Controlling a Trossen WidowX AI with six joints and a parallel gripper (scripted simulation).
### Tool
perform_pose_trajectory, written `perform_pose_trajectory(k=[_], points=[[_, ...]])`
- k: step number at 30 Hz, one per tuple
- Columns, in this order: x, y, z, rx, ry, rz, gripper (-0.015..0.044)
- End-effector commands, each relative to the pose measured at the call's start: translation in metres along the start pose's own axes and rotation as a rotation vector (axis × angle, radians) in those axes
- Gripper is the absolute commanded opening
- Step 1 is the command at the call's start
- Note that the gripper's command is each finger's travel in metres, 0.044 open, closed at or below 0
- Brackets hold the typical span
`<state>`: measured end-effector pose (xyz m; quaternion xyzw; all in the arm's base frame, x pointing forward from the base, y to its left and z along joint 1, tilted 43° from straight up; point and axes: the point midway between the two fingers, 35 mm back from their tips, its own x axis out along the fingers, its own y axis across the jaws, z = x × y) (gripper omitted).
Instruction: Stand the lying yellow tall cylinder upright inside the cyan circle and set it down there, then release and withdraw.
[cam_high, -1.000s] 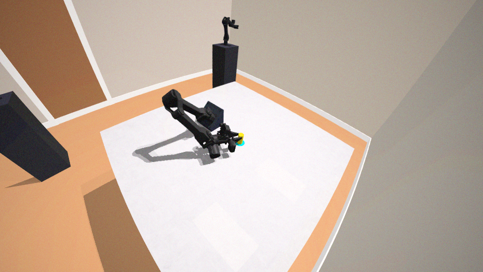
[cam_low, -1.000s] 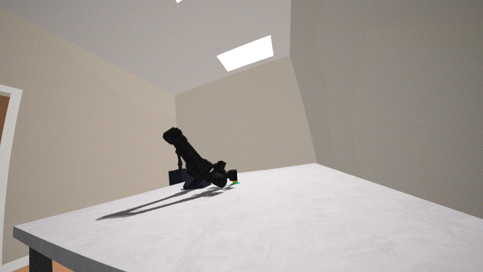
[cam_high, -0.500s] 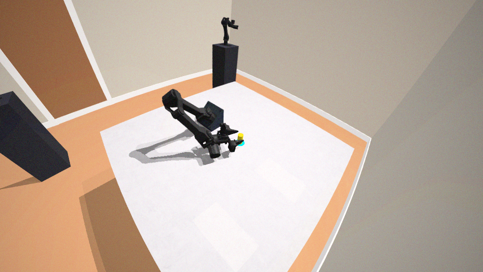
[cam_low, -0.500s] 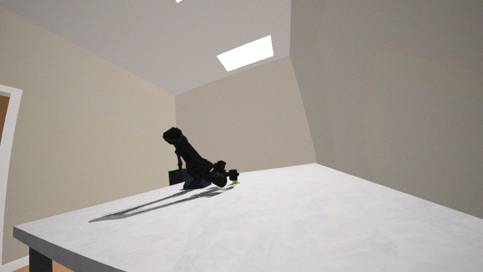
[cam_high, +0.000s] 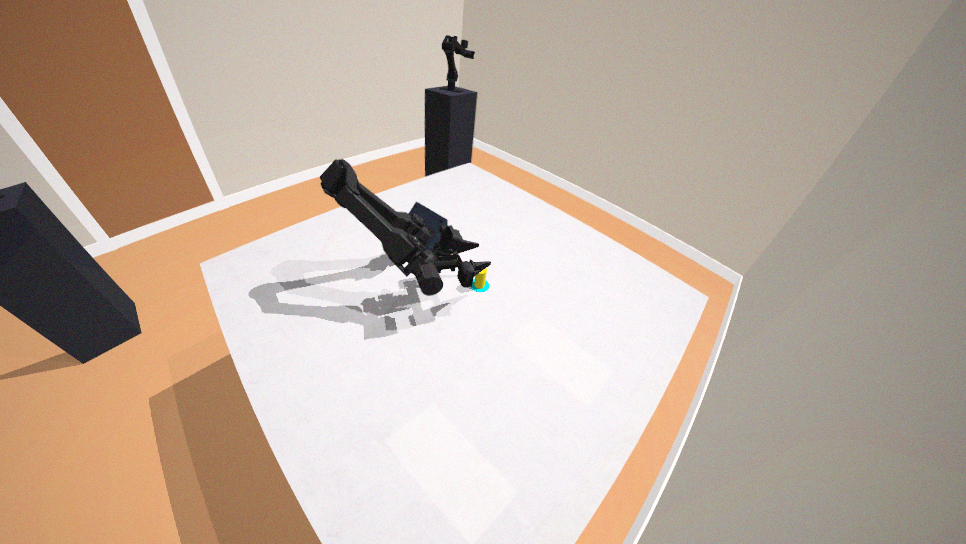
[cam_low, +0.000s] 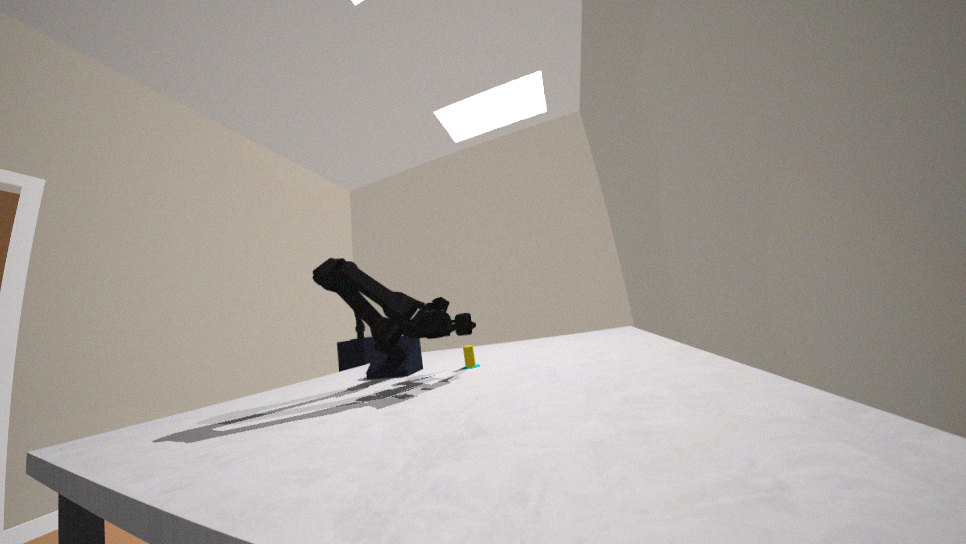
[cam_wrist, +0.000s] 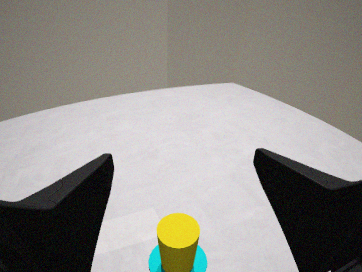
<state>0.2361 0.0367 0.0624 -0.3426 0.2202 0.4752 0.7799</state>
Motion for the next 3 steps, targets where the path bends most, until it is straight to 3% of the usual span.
perform_pose_trajectory(k=[1, 3], points=[[-0.0025, 0.0027, 0.0137, 0.006, -0.001, -0.003, 0.0400], [-0.0019, 0.0031, 0.0145, 0.015, 0.006, 0.005, 0.0400]])
